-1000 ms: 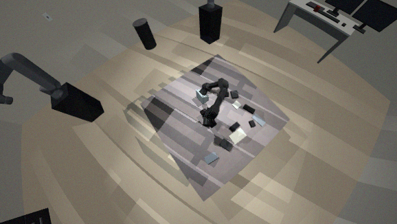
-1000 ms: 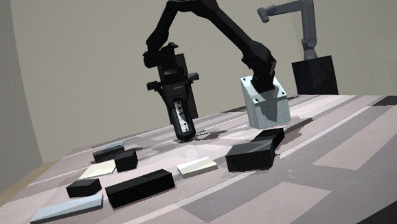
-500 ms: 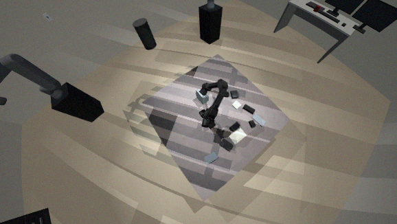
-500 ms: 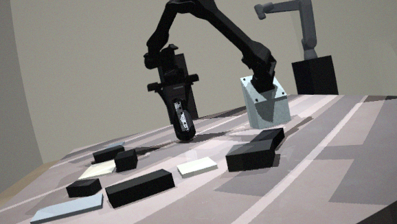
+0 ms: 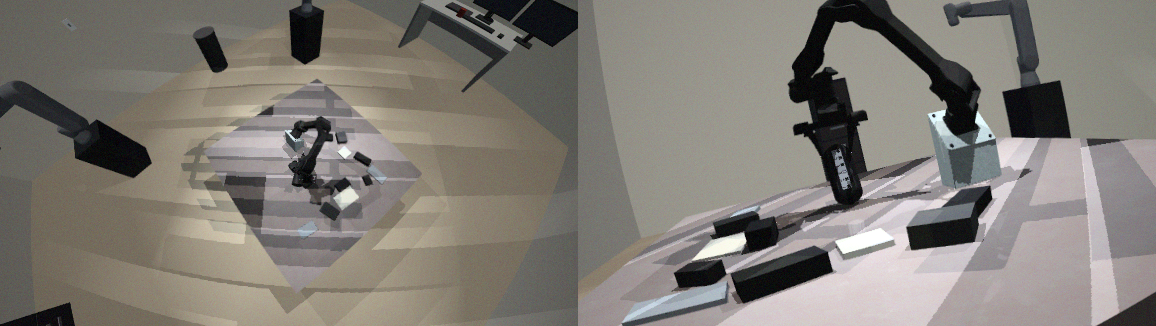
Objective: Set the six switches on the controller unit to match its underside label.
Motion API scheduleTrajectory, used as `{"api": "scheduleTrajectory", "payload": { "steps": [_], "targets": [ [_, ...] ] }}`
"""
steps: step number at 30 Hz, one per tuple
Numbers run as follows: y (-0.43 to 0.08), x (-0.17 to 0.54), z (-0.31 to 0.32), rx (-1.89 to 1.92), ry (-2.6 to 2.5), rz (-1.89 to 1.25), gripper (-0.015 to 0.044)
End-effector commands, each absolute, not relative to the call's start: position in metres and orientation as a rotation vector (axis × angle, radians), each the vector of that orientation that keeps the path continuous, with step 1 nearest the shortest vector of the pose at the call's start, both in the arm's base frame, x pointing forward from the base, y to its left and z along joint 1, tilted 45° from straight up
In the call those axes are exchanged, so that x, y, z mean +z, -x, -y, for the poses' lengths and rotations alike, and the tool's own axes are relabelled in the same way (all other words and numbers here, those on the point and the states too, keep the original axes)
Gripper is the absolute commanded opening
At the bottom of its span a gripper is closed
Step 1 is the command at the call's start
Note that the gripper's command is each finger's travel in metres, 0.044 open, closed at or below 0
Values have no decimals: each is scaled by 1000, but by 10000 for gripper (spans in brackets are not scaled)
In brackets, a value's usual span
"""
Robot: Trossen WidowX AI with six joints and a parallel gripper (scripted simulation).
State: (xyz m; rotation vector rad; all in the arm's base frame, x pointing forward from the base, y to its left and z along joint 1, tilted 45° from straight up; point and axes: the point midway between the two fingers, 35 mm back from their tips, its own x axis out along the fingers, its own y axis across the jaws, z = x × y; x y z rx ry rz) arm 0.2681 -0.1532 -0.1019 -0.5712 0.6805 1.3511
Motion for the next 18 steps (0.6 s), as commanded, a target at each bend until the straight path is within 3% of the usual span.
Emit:
{"api": "scheduleTrajectory", "payload": {
  "steps": [1, 18],
  "targets": [
    [-267, -109, 147, 1373, 561, -676, 338],
    [-267, -122, 149, 1373, 561, -676, 338]
  ]
}}
